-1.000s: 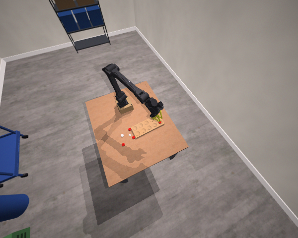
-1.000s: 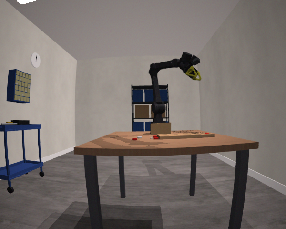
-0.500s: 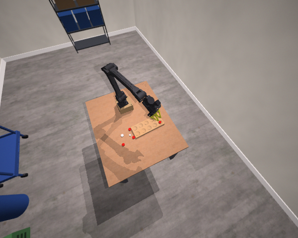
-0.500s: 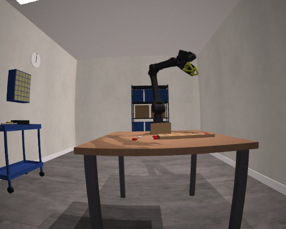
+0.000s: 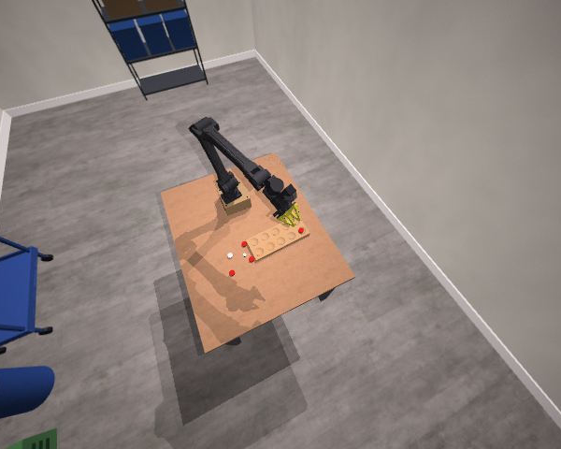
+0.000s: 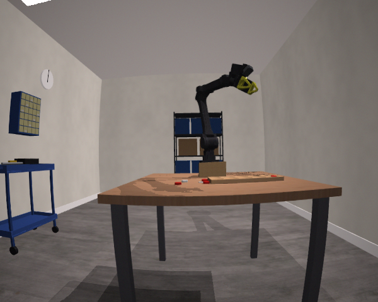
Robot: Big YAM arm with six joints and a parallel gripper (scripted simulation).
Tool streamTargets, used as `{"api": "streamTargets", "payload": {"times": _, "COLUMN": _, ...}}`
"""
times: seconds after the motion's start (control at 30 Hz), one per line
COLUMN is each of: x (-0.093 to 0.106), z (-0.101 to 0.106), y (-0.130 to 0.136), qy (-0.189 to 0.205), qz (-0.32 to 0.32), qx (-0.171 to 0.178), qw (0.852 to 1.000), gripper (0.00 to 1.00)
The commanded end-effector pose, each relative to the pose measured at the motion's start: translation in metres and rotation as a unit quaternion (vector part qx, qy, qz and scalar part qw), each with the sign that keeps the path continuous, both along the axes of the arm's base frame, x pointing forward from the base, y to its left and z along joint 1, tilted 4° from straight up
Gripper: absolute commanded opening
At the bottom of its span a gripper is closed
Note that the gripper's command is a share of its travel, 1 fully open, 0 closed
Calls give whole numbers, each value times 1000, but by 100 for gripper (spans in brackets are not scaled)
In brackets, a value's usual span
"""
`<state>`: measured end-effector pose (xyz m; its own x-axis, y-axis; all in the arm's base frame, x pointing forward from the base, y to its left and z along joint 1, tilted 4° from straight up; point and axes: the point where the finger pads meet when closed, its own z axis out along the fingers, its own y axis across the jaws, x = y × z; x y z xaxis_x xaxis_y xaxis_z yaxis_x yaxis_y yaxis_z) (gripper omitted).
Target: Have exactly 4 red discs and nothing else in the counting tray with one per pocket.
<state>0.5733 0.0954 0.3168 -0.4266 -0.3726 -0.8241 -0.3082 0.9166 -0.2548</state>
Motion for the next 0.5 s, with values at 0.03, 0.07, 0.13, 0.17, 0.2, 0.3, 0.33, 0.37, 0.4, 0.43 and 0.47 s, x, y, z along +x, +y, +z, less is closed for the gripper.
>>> {"api": "streamTargets", "payload": {"times": 0.03, "x": 12, "z": 20, "y": 1, "qy": -20, "qz": -7, "qx": 10, "qw": 1000, "gripper": 44}}
{"api": "streamTargets", "payload": {"times": 0.07, "x": 12, "z": 20, "y": 1, "qy": -20, "qz": -7, "qx": 10, "qw": 1000, "gripper": 44}}
{"api": "streamTargets", "payload": {"times": 0.13, "x": -4, "z": 58, "y": -27, "qy": -75, "qz": -41, "qx": 45, "qw": 995, "gripper": 44}}
{"api": "streamTargets", "payload": {"times": 0.17, "x": -4, "z": 58, "y": -27, "qy": -75, "qz": -41, "qx": 45, "qw": 995, "gripper": 44}}
{"api": "streamTargets", "payload": {"times": 0.2, "x": 2, "z": 84, "y": -26, "qy": -96, "qz": -40, "qx": 48, "qw": 993, "gripper": 44}}
{"api": "streamTargets", "payload": {"times": 0.3, "x": 1, "z": 88, "y": -13, "qy": -99, "qz": -29, "qx": 50, "qw": 993, "gripper": 44}}
{"api": "streamTargets", "payload": {"times": 0.33, "x": 9, "z": 70, "y": -12, "qy": -83, "qz": -29, "qx": 47, "qw": 995, "gripper": 44}}
{"api": "streamTargets", "payload": {"times": 0.37, "x": 9, "z": 68, "y": -12, "qy": -82, "qz": -29, "qx": 47, "qw": 995, "gripper": 44}}
{"api": "streamTargets", "payload": {"times": 0.4, "x": 7, "z": 60, "y": -12, "qy": -73, "qz": -29, "qx": 45, "qw": 996, "gripper": 44}}
{"api": "streamTargets", "payload": {"times": 0.43, "x": 6, "z": 57, "y": -16, "qy": -69, "qz": -32, "qx": 44, "qw": 996, "gripper": 44}}
{"api": "streamTargets", "payload": {"times": 0.47, "x": 7, "z": 57, "y": -19, "qy": -69, "qz": -35, "qx": 44, "qw": 996, "gripper": 44}}
